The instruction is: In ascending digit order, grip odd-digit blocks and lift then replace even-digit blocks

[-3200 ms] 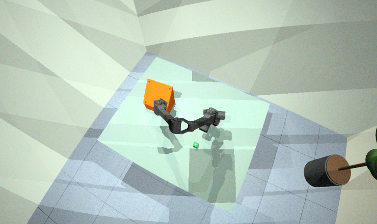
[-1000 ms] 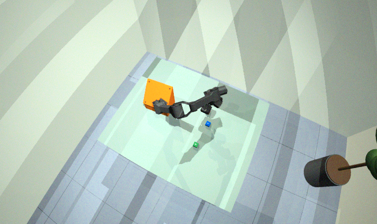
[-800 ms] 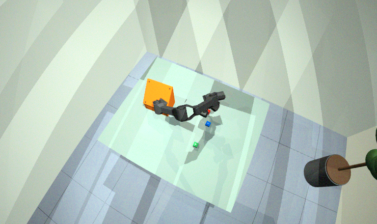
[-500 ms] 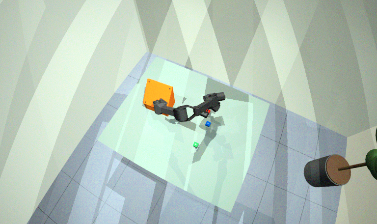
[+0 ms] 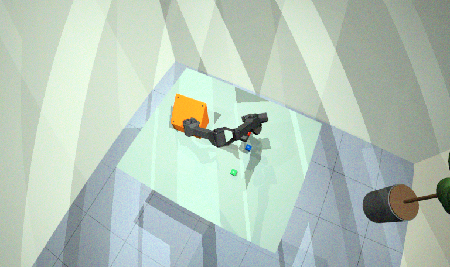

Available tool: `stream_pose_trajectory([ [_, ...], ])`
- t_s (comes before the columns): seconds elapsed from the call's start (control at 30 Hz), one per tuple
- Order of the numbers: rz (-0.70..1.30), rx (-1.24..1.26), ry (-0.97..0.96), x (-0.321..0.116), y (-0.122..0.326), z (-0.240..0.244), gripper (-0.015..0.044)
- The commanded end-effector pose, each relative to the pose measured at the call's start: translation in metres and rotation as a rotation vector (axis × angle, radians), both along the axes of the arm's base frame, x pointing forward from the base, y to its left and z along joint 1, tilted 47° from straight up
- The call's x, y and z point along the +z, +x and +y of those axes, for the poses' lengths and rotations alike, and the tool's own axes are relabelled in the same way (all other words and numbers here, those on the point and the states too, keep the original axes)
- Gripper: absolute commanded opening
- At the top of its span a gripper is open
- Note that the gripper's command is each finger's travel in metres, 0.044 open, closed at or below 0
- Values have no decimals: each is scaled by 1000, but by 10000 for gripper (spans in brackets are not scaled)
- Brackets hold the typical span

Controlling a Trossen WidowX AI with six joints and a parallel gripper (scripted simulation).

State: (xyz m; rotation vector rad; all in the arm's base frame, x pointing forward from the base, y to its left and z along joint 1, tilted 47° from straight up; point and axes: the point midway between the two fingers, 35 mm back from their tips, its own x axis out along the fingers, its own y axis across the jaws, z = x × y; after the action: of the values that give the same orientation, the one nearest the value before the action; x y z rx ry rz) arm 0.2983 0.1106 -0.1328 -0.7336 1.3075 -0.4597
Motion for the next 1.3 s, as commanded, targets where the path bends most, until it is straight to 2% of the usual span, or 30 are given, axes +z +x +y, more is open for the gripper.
stream_pose_trajectory([
  [0.0,4,2,-6,-4,0,-6,400],
  [0.03,4,2,-6,-5,0,-6,400],
  [0.4,4,2,-6,-5,0,-6,120],
  [1.27,4,2,-5,6,-3,4,120],
])
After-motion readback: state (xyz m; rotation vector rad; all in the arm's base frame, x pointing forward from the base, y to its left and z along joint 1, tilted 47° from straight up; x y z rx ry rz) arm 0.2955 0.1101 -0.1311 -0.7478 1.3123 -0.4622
